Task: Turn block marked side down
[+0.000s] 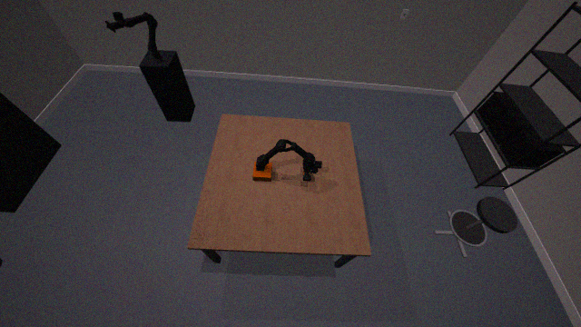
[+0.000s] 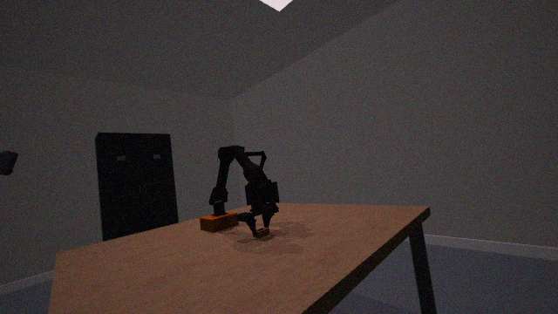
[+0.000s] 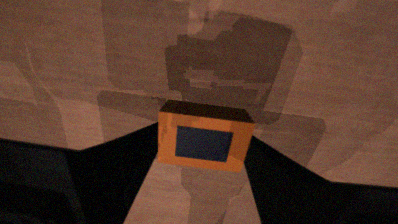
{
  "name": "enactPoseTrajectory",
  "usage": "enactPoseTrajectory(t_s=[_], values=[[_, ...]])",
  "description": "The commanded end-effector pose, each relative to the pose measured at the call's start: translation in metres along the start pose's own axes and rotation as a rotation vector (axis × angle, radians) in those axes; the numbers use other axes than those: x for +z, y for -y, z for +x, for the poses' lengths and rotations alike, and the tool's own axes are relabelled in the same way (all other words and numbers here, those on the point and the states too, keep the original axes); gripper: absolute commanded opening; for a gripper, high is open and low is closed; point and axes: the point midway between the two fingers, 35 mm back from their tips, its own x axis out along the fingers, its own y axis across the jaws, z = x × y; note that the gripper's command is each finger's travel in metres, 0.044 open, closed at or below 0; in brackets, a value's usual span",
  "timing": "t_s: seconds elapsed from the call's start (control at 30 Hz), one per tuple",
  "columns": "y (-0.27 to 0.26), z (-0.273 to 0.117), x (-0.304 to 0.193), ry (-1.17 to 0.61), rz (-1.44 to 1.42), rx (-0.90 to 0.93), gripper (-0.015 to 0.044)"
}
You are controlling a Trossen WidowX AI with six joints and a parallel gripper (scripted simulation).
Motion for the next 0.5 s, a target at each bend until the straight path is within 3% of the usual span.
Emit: enactPoseTrajectory(t_s=[0.0,0.47], values=[[-0.0003,0.0004,0.0003,0.002,0.002,0.002,0.0236],[-0.0003,0.0004,0.0003,0.002,0.002,0.002,0.0143]])
